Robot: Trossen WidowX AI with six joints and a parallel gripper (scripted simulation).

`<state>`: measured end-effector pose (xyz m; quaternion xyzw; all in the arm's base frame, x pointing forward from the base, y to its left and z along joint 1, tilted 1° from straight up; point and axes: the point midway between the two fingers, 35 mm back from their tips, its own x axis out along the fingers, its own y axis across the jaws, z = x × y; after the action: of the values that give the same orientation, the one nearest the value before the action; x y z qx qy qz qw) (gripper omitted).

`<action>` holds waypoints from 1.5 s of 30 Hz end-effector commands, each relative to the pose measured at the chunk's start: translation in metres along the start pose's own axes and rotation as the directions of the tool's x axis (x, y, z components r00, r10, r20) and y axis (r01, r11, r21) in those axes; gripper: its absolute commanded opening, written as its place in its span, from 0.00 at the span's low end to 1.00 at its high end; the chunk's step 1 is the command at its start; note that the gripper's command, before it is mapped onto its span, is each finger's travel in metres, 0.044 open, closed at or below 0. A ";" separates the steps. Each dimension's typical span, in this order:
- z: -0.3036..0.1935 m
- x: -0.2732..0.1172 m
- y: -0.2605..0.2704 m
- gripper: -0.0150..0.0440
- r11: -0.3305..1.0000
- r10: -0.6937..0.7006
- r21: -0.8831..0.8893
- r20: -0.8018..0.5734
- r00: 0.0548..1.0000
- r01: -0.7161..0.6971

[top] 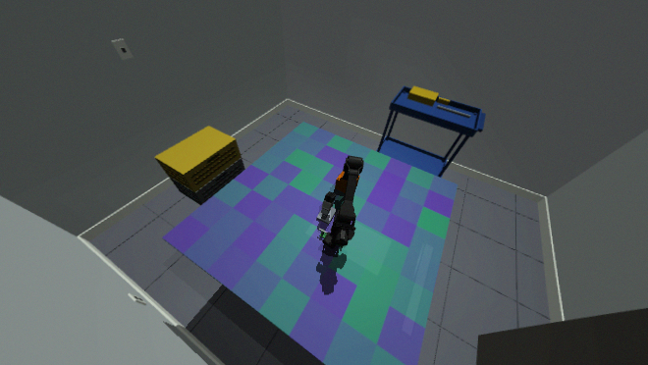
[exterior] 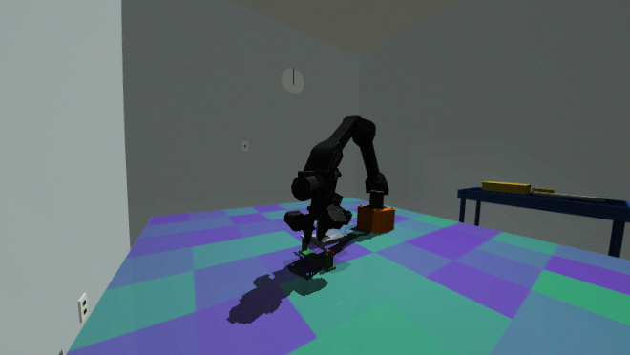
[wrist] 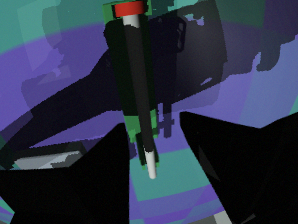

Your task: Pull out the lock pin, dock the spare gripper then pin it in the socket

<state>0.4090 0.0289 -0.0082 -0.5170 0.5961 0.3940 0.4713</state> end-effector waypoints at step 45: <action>0.004 0.027 0.004 0.25 1.000 0.010 -0.006 -0.007 1.000 -0.010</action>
<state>0.4033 0.0271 -0.0428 -0.5142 0.6007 0.3978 0.4653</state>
